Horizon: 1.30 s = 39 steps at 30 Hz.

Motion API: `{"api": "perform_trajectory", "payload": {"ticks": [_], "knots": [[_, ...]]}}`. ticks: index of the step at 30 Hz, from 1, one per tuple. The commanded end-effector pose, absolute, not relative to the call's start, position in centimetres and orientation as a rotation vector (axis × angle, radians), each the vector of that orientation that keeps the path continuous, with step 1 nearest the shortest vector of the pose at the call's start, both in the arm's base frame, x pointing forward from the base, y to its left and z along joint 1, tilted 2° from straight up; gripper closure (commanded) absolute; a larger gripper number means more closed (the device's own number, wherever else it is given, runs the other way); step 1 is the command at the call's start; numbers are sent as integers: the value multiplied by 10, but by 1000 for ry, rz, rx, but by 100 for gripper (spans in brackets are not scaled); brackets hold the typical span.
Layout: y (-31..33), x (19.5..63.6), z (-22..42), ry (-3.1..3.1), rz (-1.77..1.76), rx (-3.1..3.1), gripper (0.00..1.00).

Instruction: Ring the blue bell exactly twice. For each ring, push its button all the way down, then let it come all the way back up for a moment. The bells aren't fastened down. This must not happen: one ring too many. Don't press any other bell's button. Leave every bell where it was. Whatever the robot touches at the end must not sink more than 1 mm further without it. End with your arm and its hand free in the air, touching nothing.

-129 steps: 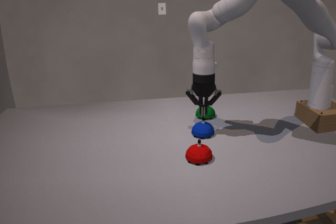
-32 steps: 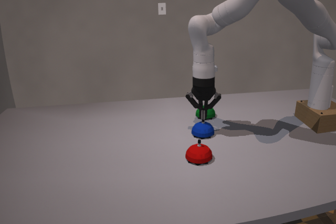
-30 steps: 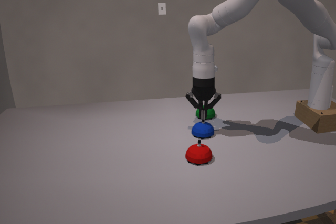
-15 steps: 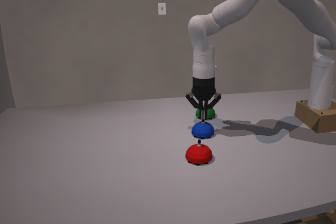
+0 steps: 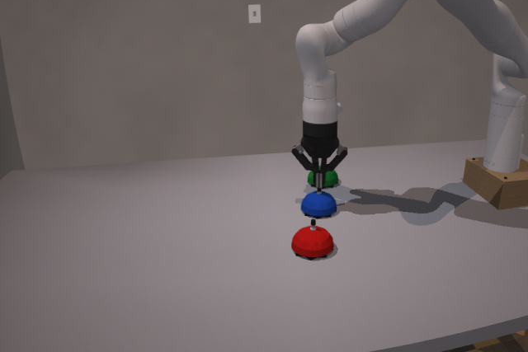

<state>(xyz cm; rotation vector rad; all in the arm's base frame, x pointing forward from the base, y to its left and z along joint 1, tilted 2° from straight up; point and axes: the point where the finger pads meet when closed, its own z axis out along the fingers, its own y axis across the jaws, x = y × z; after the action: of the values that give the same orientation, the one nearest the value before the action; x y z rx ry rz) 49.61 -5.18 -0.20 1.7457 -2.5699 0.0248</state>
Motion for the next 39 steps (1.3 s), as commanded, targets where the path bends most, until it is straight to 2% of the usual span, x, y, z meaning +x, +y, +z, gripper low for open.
{"api": "perform_trajectory", "payload": {"ticks": [1,15,39], "knots": [[-52,496,-2,-2570,26,1744,100],[-52,496,5,-2570,26,1744,100],[-50,497,59,-2570,26,1744,100]]}}
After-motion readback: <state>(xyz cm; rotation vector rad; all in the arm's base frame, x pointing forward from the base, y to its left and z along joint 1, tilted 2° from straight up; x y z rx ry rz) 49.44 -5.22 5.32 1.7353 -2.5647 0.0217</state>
